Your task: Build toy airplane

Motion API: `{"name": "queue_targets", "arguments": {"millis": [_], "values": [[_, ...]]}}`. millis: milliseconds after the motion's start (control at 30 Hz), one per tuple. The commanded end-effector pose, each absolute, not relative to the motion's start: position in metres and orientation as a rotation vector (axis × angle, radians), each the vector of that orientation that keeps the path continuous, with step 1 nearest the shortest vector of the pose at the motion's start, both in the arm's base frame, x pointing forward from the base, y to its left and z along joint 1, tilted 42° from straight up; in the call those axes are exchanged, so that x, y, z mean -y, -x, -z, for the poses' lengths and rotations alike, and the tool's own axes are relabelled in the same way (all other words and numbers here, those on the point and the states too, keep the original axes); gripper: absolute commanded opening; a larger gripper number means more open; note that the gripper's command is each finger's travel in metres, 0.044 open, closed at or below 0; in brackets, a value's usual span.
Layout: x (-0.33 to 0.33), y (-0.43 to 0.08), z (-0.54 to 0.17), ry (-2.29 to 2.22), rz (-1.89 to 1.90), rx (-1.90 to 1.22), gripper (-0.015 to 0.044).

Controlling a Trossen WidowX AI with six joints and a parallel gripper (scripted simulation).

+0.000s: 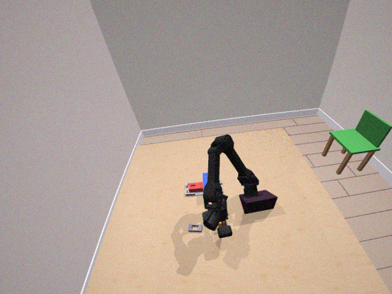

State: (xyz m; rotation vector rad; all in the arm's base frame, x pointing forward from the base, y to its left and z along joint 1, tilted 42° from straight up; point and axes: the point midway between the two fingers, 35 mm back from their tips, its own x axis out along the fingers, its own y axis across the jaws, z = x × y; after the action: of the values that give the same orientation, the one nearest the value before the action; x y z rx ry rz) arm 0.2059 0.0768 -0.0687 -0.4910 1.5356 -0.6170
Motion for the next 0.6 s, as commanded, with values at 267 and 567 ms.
{"name": "queue_targets", "arguments": {"millis": [267, 567], "values": [[-0.0715, -0.204, 0.0729, 0.502, 0.619, -1.537, 0.023], [-0.0715, -0.204, 0.0729, 0.502, 0.619, -1.537, 0.0033]]}}
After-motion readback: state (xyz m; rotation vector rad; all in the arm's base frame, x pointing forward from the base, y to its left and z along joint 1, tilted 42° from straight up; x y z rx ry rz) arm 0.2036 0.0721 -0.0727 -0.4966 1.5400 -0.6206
